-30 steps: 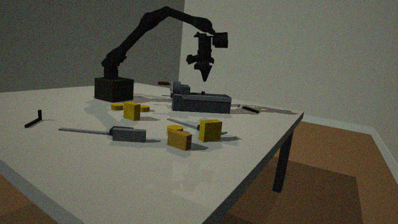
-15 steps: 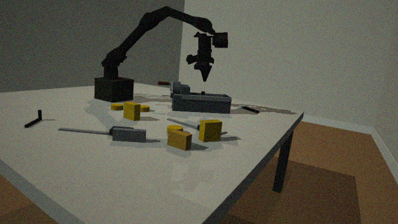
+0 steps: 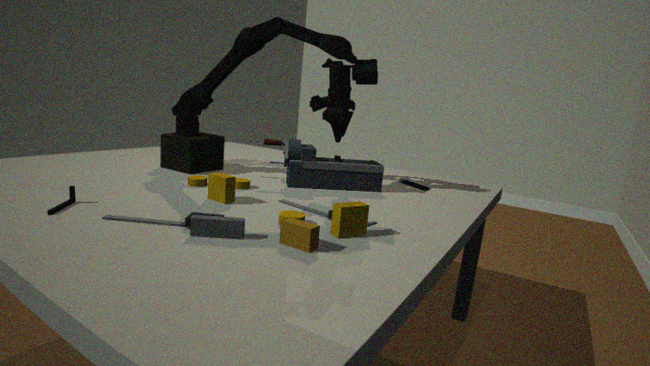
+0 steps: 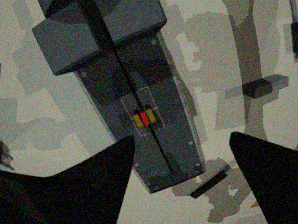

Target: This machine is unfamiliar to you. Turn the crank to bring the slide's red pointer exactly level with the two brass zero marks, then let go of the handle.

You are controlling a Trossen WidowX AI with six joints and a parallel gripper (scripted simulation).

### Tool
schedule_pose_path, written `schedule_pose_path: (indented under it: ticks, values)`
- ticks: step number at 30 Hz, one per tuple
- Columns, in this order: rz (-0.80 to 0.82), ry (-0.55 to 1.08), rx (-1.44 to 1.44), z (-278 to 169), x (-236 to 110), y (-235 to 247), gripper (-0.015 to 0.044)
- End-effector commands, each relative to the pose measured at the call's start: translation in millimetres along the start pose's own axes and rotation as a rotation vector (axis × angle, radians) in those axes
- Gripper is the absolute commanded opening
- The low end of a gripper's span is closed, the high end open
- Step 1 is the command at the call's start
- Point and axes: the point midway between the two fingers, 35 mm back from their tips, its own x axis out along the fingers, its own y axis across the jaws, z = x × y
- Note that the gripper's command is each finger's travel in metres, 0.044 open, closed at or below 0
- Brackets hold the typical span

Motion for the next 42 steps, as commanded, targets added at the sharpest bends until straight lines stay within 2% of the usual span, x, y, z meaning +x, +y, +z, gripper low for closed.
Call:
schedule_pose_path:
  ticks: [1, 3, 20, 38, 42]
  values:
    - [-0.001, 0.0, 0.0, 0.0, 0.0, -0.2, 0.042]
    - [-0.001, 0.0, 0.0, 0.0, 0.0, -0.2, 0.044]
    - [-0.001, 0.0, 0.0, 0.0, 0.0, -0.2, 0.0]
    - [0.0, 0.0, 0.0, 0.0, 0.0, -0.1, 0.0]
    - [0.0, 0.0, 0.0, 0.0, 0.0, -0.1, 0.0105]
